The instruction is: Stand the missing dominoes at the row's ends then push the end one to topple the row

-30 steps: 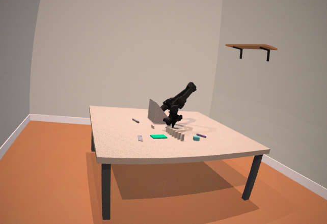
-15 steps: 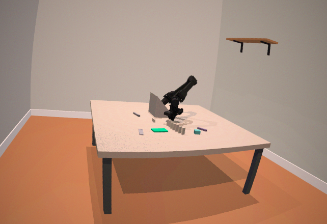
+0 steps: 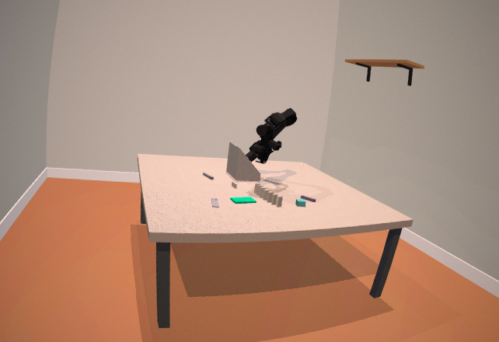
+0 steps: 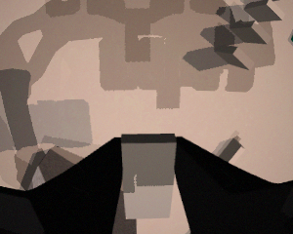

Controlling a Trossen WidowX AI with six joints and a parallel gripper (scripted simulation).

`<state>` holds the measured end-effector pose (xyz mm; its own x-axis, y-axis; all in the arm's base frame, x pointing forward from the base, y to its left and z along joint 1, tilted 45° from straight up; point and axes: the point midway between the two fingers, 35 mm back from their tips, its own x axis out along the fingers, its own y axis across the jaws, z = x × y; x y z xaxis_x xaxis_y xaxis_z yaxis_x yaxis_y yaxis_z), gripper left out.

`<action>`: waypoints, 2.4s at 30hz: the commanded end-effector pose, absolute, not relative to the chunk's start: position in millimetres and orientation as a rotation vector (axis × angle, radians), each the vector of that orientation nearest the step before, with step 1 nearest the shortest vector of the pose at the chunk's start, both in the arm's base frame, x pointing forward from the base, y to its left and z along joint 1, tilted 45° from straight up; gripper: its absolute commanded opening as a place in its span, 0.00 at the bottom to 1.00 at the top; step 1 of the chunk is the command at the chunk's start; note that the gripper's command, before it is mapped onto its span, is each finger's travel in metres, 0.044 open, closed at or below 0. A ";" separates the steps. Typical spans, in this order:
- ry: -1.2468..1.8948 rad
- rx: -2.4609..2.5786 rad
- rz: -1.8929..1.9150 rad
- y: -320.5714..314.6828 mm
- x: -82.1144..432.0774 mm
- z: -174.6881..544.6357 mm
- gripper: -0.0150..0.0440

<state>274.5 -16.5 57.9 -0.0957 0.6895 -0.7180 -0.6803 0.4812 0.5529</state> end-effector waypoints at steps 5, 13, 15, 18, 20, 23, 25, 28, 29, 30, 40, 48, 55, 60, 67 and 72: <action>1.233 0.015 1.131 -25.1 274.0 81.3 0.44; 1.424 0.263 0.874 57.8 260.5 165.2 0.44; 1.455 0.329 0.833 72.3 253.6 178.8 0.44; 1.497 0.420 0.780 91.1 241.8 197.0 0.44; 1.516 0.459 0.757 98.9 235.9 204.7 0.44; 1.518 0.462 0.755 99.4 235.4 205.3 0.44; 1.518 0.462 0.755 99.4 235.4 205.3 0.44; 1.518 0.462 0.755 99.4 235.4 205.3 0.44; 1.518 0.462 0.755 99.4 235.4 205.3 0.44; 1.517 0.458 0.754 99.6 235.2 204.7 0.44; 1.462 0.245 0.662 106.0 229.6 176.3 0.44; 1.366 0.105 0.577 110.6 230.6 157.9 0.44; 1.254 0.019 0.504 115.1 234.4 147.2 0.44; 1.161 -0.020 0.455 118.8 237.7 142.7 0.44; 1.018 -0.043 0.392 124.6 242.1 140.6 0.44; 0.911 -0.036 0.353 128.9 244.3 141.8 0.44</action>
<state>243.5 127.1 142.4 0.4998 0.2977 -0.8134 -0.3363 0.9321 0.1345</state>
